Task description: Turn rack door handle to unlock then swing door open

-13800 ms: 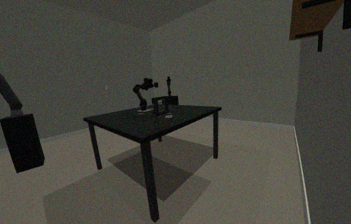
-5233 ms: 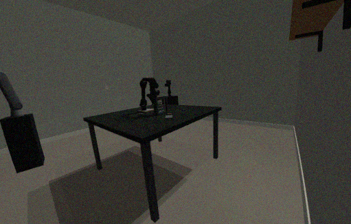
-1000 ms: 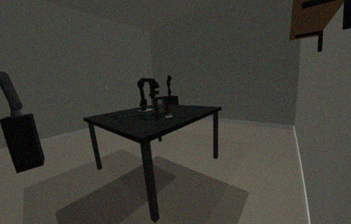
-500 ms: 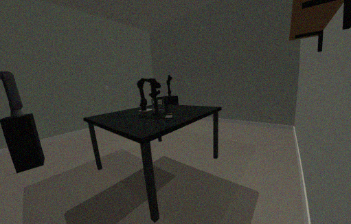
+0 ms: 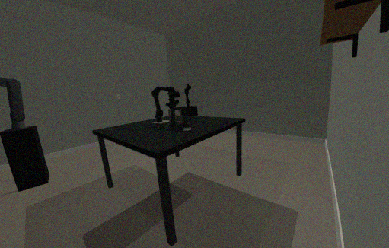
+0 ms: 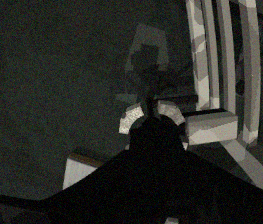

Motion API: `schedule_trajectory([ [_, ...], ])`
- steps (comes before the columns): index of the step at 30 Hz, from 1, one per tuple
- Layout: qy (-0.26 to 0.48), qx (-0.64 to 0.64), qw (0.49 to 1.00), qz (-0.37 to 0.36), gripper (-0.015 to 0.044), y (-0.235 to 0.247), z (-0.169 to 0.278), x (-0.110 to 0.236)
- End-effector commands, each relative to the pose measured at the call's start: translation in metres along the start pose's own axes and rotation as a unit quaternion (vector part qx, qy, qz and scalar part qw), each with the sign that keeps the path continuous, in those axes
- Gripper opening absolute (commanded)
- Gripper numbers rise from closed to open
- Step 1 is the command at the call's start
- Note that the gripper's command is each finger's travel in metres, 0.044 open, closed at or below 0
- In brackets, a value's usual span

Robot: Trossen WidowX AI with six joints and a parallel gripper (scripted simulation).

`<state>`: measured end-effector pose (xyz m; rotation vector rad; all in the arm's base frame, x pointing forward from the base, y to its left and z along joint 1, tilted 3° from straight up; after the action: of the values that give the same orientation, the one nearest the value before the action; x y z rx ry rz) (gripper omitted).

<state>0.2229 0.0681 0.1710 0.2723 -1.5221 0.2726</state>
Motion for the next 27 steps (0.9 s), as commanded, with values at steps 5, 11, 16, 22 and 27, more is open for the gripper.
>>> schedule_trajectory([
  [5, -0.002, -0.065, 0.998, 0.0, 0.0028, 0.013, -0.004, 0.0],
  [11, -0.002, -0.103, 0.995, 0.0, 0.0028, 0.023, -0.007, 0.0],
  [16, -0.002, -0.138, 0.99, -0.001, 0.0028, 0.032, -0.01, 0.0],
  [22, -0.002, -0.179, 0.984, -0.002, 0.0028, 0.043, -0.015, 0.0],
  [27, -0.002, -0.188, 0.982, -0.002, 0.0028, 0.045, -0.016, 0.0],
])
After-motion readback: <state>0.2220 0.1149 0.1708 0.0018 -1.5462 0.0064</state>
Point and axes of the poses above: the point midway between the two fingers, 35 mm back from their tips, its own x axis back along the fingers, its own y axis across the jaws, z = x × y, the point moved 1 cm from there along x, back along the fingers, and after that the axes turned 4 degrees about -x, right-handed, at the moved point
